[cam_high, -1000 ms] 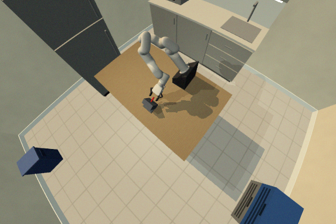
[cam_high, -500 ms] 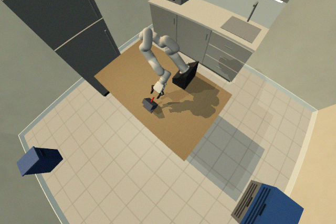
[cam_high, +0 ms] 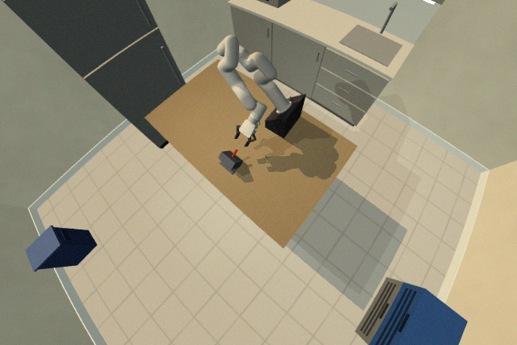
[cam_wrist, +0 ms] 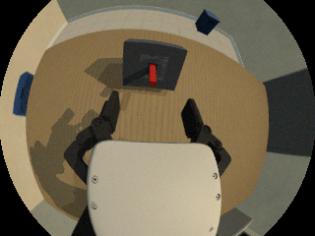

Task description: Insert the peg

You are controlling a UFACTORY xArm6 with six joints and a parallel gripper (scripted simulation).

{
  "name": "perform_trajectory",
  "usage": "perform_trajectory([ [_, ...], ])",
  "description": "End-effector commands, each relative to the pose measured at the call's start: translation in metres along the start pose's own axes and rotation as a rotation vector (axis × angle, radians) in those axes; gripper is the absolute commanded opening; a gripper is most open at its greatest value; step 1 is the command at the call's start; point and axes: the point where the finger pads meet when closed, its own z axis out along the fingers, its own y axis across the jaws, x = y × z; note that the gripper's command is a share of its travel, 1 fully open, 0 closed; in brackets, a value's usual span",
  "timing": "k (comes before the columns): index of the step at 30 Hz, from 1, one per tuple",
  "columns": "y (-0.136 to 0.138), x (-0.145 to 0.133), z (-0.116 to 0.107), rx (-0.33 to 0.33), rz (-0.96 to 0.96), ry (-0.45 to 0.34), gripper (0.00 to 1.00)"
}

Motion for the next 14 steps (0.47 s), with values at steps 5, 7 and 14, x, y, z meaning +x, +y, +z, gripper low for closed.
perform_trajectory([
  [5,0.000,0.001,-0.013,-0.001,0.001,0.002,1.00],
  [7,0.000,0.001,-0.017,-0.001,0.001,0.002,1.00],
  [14,0.000,0.001,-0.018,-0.001,0.001,0.002,1.00],
])
